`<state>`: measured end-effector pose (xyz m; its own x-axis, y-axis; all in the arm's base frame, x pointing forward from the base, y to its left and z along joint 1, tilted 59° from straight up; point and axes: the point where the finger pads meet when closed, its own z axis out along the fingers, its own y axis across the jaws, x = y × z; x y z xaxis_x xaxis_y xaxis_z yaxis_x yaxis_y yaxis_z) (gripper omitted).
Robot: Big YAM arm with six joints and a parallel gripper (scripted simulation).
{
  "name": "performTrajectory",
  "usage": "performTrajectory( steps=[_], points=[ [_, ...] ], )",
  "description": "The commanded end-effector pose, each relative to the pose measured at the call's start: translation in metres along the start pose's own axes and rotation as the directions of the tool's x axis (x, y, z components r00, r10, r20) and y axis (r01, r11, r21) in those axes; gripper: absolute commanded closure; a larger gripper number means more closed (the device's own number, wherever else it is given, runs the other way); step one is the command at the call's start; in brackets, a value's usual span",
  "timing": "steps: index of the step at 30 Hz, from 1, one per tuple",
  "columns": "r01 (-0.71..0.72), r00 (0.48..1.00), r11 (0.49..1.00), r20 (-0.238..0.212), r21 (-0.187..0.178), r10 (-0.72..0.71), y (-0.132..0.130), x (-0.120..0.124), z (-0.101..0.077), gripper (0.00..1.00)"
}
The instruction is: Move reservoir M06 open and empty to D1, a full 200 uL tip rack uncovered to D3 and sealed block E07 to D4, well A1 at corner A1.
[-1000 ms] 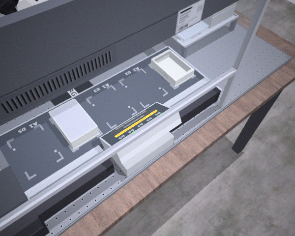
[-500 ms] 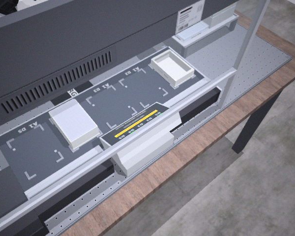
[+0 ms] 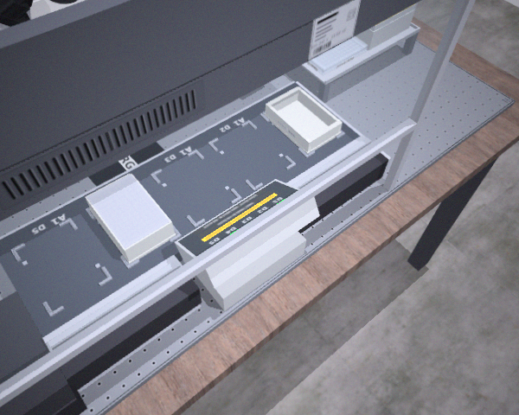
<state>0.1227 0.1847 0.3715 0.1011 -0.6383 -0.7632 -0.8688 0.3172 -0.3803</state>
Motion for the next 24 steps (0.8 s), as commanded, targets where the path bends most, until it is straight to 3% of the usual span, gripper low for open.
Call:
performTrajectory(
  steps=[1,5,8,14,24],
  points=[
    [-0.051,0.998,0.997,0.044,-0.053,0.053,0.022,-0.006,-0.01,0.0],
    [-0.056,0.997,0.997,0.047,-0.055,0.059,0.039,-0.012,-0.013,0.0],
    [-0.041,0.999,0.997,0.016,-0.058,0.042,0.06,-0.006,-0.003,0.0],
    [-0.053,0.998,0.997,0.034,-0.059,0.055,0.075,-0.014,-0.011,0.0],
    [-0.045,0.999,0.997,0.027,-0.057,0.047,0.128,-0.012,-0.01,0.0]
  ],
)
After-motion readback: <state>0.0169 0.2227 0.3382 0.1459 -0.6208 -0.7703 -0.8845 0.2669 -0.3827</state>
